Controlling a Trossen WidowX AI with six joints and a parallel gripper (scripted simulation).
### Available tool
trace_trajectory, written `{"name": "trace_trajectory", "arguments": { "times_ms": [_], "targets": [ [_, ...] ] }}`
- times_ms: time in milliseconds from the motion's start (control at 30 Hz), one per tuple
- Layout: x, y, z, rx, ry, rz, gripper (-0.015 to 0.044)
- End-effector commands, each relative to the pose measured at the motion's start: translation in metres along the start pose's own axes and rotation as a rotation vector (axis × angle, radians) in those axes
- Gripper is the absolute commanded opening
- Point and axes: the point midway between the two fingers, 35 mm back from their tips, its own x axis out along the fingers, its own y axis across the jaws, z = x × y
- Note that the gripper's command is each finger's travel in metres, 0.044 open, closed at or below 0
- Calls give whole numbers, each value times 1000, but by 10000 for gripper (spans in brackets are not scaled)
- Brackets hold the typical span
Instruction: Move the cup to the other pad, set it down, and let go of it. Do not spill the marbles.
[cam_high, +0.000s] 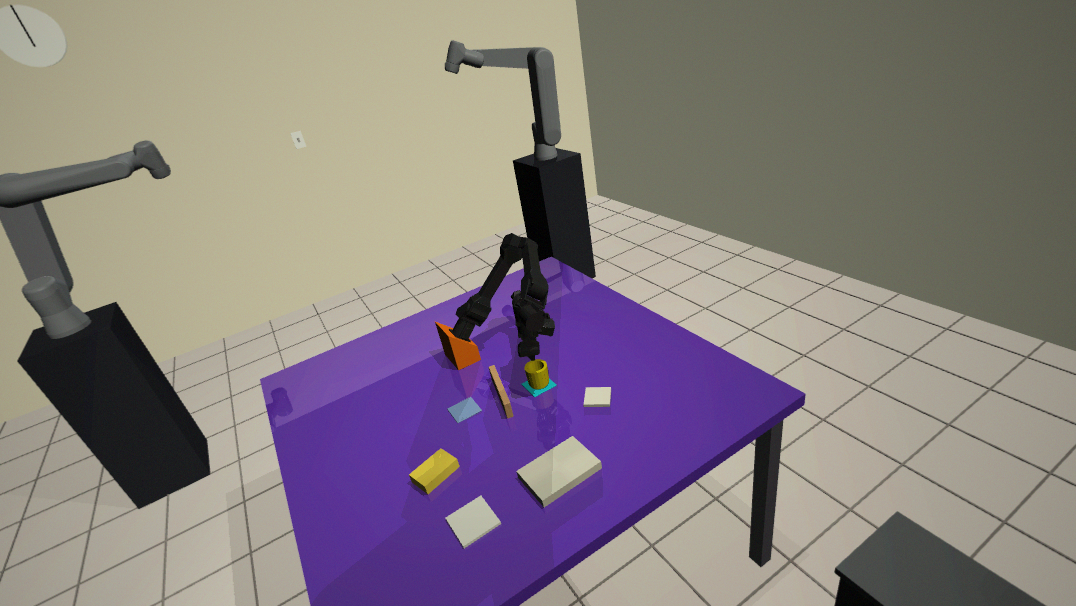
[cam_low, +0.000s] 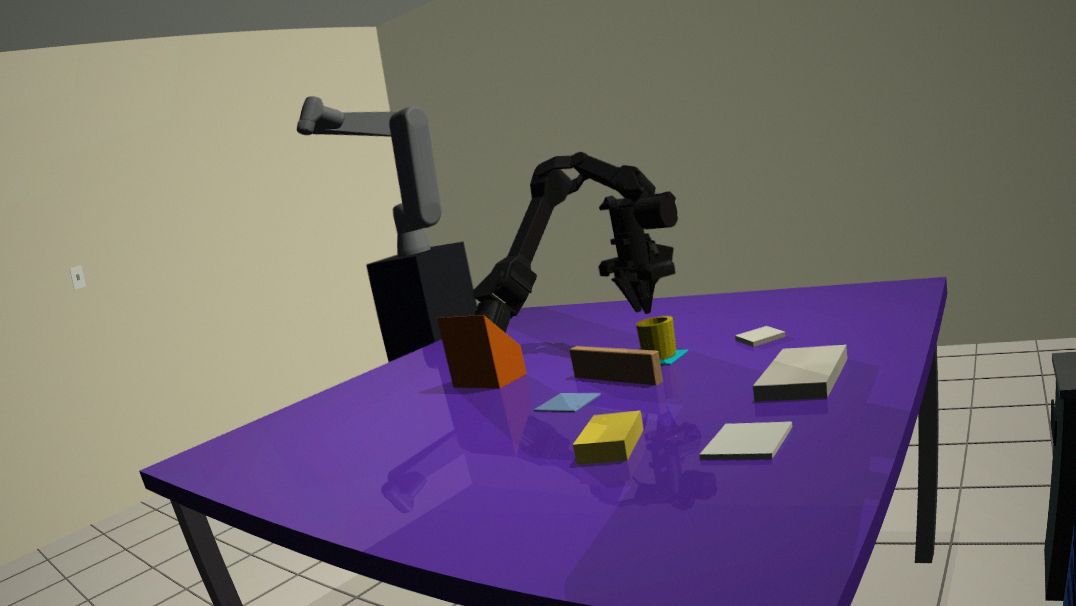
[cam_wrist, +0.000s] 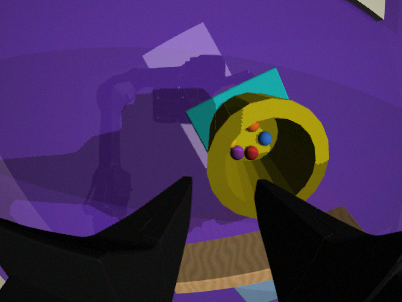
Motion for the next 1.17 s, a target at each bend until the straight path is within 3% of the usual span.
{"name": "trace_trajectory", "arguments": {
  "times_ms": [0, 367, 933, 1133],
  "targets": [
    [-5, 0, 0, -5, 0, -4, 147],
    [-5, 0, 0, 0, 0, -1, 435],
    [-63, -1, -1, -4, 3, -4, 440],
    [-61, -1, -1, 2, -2, -4, 440]
  ]
}}
